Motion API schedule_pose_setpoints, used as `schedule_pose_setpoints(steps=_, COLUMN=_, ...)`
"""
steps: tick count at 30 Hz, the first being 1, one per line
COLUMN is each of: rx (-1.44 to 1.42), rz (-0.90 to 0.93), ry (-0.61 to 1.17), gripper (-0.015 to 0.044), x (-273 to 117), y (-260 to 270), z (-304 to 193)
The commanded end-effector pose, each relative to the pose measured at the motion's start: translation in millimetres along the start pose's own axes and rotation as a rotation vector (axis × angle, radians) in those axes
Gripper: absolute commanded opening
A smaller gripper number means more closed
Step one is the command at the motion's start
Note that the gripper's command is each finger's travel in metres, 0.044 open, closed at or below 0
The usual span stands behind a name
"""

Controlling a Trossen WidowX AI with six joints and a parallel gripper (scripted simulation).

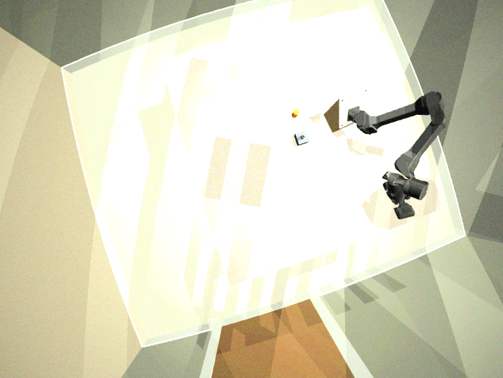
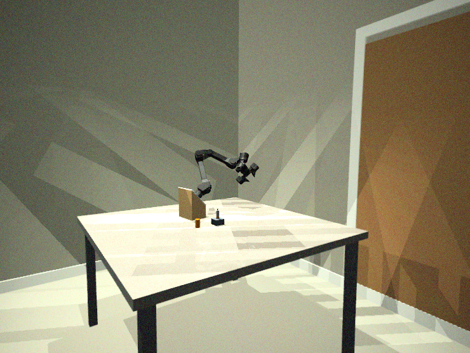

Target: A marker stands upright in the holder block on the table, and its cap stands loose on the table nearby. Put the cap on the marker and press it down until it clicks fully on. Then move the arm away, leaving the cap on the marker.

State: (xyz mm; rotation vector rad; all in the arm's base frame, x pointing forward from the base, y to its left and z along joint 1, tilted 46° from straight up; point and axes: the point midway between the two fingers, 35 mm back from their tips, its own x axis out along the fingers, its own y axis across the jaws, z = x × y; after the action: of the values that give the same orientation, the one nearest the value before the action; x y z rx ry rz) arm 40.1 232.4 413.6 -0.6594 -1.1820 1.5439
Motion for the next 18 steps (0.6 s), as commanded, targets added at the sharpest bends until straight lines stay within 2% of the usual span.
schedule_pose_setpoints(steps=1, rx=0.202, rz=-0.024, ry=0.169, gripper=0.0247, x=-5.0, y=-4.1, z=-54.7)
schedule_pose_setpoints(steps=5, rx=0.434, rz=-0.086, ry=0.369, gripper=0.0247, x=-25.6, y=-2.2, z=-118.0)
schedule_pose_setpoints(steps=10, rx=0.649, rz=-0.148, ry=0.523, gripper=0.0247, x=-50.8, y=4.7, z=-169.9)
schedule_pose_setpoints(steps=18, rx=1.144, rz=-0.392, ry=0.857, gripper=0.0247, x=-143.9, y=35.9, z=-273.7)
